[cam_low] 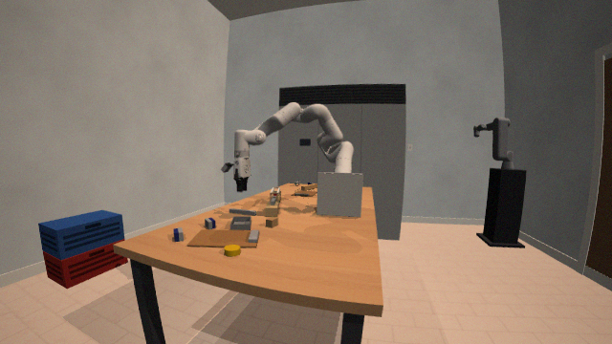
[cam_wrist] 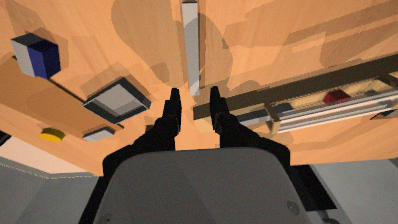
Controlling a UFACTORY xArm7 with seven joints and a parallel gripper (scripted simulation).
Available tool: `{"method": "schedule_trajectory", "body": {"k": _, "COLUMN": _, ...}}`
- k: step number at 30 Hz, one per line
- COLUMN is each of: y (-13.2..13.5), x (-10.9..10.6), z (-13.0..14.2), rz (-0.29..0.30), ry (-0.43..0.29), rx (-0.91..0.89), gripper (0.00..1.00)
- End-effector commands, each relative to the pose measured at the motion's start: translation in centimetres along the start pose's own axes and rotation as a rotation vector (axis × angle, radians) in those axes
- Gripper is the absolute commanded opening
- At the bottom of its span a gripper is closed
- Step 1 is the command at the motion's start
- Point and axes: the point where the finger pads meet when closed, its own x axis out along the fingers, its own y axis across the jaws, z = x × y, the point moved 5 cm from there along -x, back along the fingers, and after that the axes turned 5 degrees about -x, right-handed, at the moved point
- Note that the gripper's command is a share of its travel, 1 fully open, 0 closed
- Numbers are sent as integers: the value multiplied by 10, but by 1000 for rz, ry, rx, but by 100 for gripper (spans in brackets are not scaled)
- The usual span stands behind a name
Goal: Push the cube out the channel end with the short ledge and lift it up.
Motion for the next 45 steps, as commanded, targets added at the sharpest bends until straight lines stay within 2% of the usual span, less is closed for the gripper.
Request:
{"method": "schedule_trajectory", "body": {"k": 1, "y": -2, "x": -2, "z": 0, "rz": 1, "ry": -3, "rx": -8, "gripper": 38}}
{"method": "schedule_trajectory", "body": {"k": 32, "y": -2, "x": 0, "z": 0, "rz": 1, "ry": -3, "rx": -8, "gripper": 38}}
{"method": "schedule_trajectory", "body": {"k": 36, "y": -2, "x": 12, "z": 0, "rz": 1, "ry": -4, "rx": -8, "gripper": 38}}
{"method": "schedule_trajectory", "body": {"k": 42, "y": -2, "x": 52, "z": 0, "rz": 1, "ry": -4, "rx": -8, "gripper": 38}}
{"method": "schedule_trajectory", "body": {"k": 44, "y": -2, "x": 52, "z": 0, "rz": 1, "ry": -4, "rx": -8, "gripper": 38}}
{"method": "schedule_trajectory", "body": {"k": 45, "y": -2, "x": 59, "z": 0, "rz": 1, "ry": -4, "rx": -8, "gripper": 38}}
